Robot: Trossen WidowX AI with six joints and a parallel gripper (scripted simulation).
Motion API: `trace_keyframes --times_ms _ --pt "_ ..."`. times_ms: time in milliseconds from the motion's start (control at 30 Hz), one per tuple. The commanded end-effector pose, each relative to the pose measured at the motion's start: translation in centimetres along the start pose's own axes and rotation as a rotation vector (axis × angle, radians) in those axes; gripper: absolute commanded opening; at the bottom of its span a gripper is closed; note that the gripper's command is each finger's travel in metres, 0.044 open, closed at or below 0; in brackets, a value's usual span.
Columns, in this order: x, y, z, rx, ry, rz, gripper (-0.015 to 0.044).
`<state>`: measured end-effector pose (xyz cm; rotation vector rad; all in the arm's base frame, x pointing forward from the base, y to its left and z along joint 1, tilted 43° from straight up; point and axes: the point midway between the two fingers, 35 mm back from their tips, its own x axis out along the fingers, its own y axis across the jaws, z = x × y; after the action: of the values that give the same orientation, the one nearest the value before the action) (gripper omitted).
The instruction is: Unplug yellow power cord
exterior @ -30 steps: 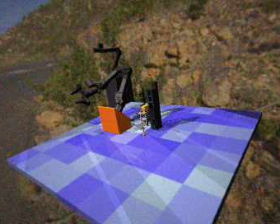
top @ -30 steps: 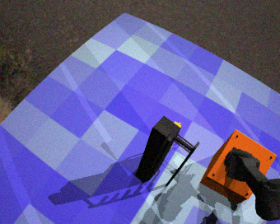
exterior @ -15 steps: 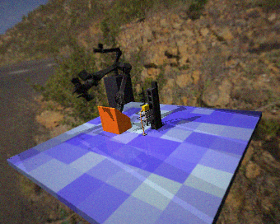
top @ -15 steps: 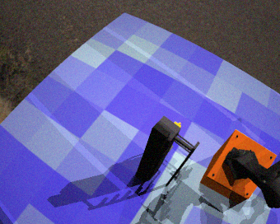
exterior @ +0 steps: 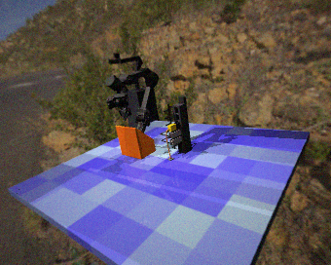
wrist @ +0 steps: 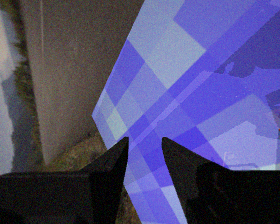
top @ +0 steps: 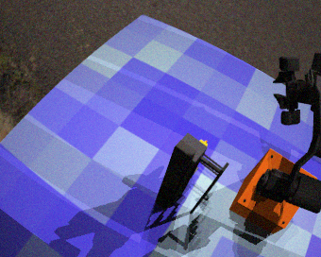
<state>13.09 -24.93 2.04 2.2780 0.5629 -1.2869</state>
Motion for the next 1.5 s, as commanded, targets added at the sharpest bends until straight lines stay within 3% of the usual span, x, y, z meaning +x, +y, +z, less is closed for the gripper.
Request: trace_keyframes --times_ms 0,233,500,1467 --pt "1.5 -0.5 -4.8 -0.140 0.076 -0.133 0.0160" --pt "3.6 -3.8 -13.9 -0.432 0.200 -0.410 0.0160" --pt "3.3 -9.7 -21.4 -0.643 0.297 -0.733 0.0160" --pt "1.6 -11.3 -24.2 -0.646 0.299 -0.741 0.0160"
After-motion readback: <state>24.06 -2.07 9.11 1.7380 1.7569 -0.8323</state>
